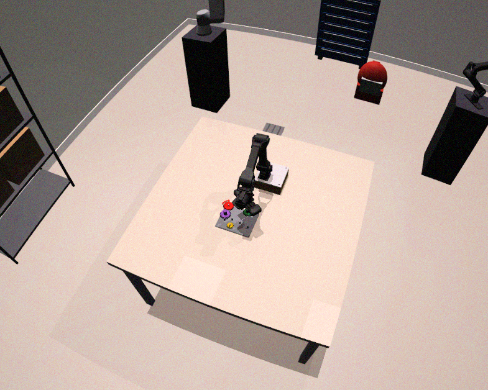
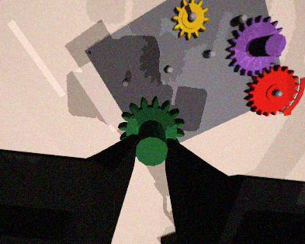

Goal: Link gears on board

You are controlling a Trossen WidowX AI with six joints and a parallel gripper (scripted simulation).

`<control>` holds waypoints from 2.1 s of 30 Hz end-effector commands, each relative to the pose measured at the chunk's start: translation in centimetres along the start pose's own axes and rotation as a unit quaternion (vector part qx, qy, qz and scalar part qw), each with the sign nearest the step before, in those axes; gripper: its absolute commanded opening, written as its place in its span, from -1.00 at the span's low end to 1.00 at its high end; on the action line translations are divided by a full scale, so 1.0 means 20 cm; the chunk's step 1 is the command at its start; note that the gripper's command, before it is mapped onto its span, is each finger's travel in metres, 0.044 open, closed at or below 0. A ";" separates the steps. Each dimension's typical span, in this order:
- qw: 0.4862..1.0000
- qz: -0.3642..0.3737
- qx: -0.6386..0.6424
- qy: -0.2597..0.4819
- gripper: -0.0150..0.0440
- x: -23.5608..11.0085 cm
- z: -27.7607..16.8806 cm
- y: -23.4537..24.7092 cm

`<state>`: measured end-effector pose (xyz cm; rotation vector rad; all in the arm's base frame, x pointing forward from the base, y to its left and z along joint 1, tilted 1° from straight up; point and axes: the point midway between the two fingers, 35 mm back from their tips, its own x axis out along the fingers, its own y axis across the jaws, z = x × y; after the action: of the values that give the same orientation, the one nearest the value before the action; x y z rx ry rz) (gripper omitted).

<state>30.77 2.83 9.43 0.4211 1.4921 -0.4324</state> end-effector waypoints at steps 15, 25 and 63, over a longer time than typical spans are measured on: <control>1.000 -0.003 -0.007 -0.001 -0.49 0.10 0.18 -0.14; 1.000 -0.004 -0.009 -0.003 -0.49 0.15 0.27 -0.22; 0.954 -0.004 0.301 -0.004 -0.49 0.18 0.34 -0.31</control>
<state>33.59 -5.99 6.01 0.8187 1.3656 -0.8269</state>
